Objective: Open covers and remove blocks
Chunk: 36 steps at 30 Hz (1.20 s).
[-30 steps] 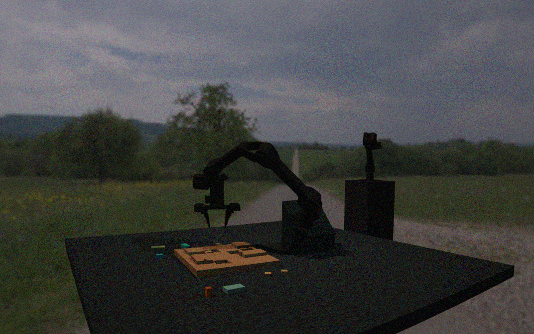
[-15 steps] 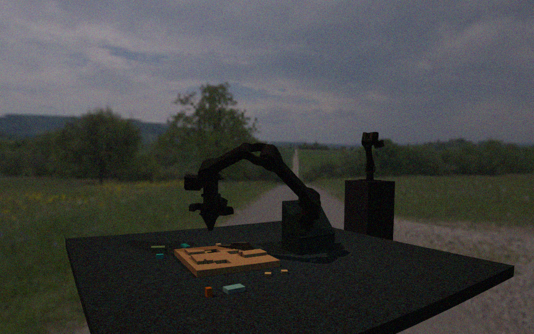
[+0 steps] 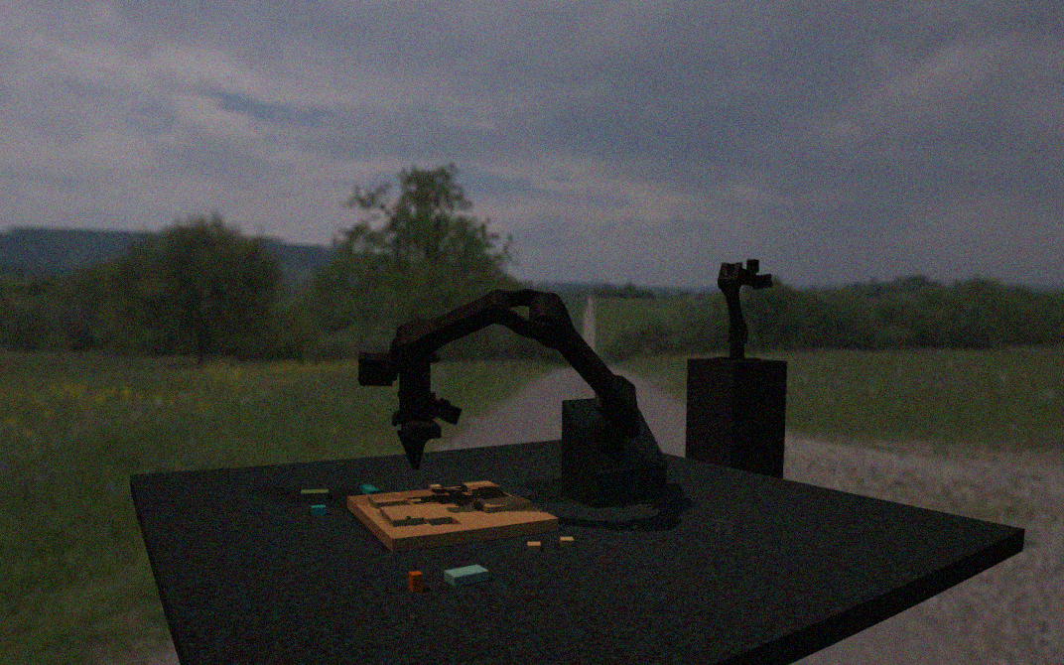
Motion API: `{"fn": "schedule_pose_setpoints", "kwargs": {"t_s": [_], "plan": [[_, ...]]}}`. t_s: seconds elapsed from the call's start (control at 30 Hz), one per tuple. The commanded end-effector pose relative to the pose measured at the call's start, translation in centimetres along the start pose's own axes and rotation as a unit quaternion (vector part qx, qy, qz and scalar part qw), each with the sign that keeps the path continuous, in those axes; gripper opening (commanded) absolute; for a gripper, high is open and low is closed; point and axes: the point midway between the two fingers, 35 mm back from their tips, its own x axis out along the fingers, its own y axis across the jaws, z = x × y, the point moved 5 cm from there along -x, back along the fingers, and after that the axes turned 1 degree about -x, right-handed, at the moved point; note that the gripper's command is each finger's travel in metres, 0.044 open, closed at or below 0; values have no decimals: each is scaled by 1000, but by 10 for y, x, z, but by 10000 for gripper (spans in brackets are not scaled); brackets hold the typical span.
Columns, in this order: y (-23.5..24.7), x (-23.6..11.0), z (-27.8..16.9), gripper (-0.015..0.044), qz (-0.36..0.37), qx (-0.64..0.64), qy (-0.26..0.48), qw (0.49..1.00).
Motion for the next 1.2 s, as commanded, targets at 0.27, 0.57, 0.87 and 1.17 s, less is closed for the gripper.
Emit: {"fn": "schedule_pose_setpoints", "kwargs": {"t_s": [0.27,0.57,0.87,1.17], "plan": [[1,21,-1,0,-2,16,4,1000],[2,47,-1,0,-3,15,4,1000],[2,55,-1,0,-3,15,4,1000],[0,59,2,0,-3,16,4,1000]]}}
